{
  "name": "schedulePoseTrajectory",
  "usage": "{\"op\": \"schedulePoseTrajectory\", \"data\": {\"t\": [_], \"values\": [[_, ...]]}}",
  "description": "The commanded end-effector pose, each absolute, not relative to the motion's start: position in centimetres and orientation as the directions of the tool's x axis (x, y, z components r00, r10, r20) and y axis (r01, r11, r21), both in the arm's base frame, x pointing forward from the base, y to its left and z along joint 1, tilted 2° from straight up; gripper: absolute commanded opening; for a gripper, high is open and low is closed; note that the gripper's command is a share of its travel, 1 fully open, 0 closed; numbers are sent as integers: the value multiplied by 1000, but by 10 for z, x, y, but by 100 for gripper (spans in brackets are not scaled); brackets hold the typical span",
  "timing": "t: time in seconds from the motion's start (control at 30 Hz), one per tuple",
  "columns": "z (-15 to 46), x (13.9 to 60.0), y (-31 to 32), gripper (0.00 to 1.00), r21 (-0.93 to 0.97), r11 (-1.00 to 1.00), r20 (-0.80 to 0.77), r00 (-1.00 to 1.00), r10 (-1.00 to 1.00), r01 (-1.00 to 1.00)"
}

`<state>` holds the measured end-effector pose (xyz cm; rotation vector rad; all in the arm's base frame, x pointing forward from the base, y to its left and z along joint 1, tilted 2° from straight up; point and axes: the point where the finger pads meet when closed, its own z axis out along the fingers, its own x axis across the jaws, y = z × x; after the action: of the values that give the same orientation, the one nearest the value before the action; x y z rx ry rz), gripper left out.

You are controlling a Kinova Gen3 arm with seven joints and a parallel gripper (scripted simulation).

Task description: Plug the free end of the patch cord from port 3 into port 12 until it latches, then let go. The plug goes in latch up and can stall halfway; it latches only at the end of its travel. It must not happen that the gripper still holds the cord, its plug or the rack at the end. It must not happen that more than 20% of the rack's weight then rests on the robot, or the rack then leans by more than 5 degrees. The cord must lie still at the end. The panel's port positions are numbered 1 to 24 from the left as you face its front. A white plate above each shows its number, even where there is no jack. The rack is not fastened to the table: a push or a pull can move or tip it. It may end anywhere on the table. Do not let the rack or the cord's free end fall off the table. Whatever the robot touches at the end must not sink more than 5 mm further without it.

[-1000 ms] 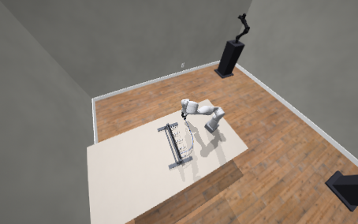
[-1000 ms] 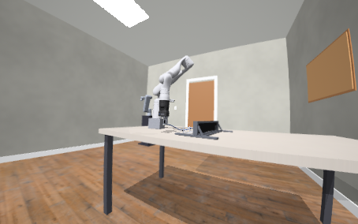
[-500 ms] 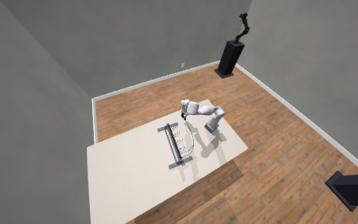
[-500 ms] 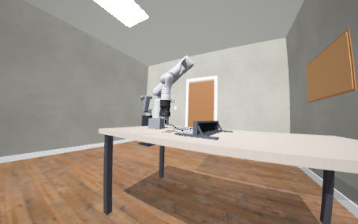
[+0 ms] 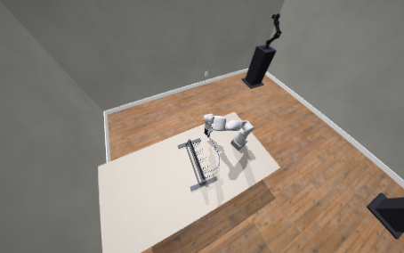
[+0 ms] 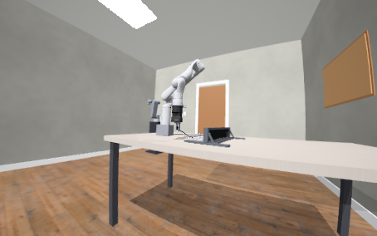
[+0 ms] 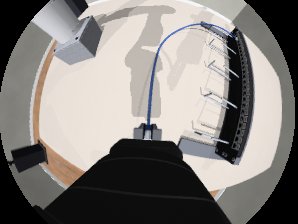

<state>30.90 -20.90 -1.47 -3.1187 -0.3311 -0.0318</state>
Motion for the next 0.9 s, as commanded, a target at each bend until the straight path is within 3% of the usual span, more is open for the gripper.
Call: {"op": "schedulePoseTrajectory", "data": {"t": [0.0, 0.87], "values": [[-12, 316, -201, 0, -1, -969, 27, 969, 246, 246], [0, 355, -141, 0, 7, -822, 24, 821, 570, 570]]}}
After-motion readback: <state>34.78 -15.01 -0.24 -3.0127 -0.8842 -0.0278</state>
